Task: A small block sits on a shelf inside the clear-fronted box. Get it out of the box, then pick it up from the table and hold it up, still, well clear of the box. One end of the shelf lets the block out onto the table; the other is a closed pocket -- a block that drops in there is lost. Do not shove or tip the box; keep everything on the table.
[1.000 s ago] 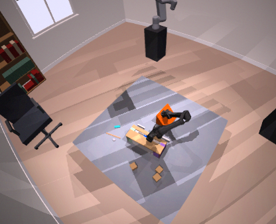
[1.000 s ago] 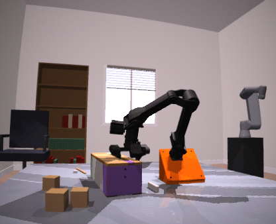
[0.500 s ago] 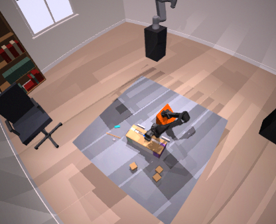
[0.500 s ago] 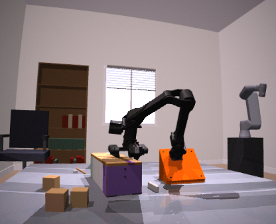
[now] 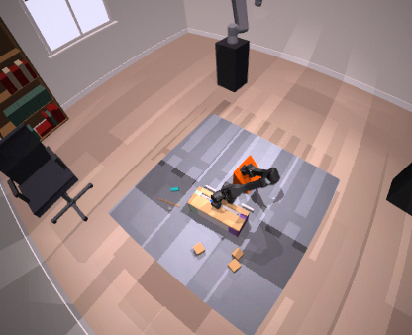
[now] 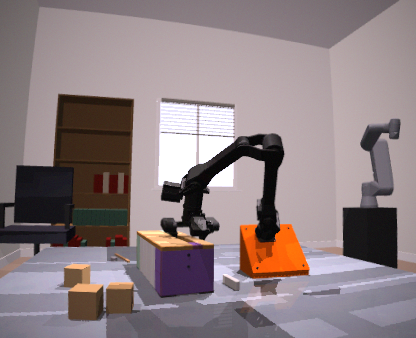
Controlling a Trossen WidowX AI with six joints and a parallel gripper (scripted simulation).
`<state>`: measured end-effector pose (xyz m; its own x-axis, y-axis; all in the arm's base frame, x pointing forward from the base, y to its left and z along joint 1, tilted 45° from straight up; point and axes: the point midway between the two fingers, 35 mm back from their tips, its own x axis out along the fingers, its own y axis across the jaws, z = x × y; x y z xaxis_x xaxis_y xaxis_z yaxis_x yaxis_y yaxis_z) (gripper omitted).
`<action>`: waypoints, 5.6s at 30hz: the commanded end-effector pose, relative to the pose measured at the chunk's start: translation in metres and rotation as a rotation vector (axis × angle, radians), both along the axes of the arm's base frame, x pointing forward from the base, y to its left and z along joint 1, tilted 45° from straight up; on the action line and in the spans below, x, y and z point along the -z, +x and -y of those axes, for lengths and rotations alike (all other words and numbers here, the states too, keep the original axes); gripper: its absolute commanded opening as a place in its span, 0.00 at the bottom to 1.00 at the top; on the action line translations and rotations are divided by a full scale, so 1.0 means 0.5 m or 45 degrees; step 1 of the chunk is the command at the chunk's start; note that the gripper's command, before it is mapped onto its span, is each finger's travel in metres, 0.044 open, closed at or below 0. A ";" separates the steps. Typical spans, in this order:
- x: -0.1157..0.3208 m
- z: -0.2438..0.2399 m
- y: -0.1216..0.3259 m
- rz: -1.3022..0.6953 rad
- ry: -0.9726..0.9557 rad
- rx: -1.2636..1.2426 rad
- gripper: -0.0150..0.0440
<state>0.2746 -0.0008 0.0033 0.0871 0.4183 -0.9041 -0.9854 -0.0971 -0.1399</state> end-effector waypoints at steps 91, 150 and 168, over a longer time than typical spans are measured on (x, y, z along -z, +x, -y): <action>0.051 0.054 0.008 0.004 -0.006 -0.003 0.93; 0.022 0.210 0.017 -0.002 -0.008 0.000 0.93; 0.040 0.239 0.017 -0.523 0.258 1.292 0.74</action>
<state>0.2812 -0.1095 -0.0138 0.1274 0.4544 -0.8817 -0.8678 0.4815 0.1228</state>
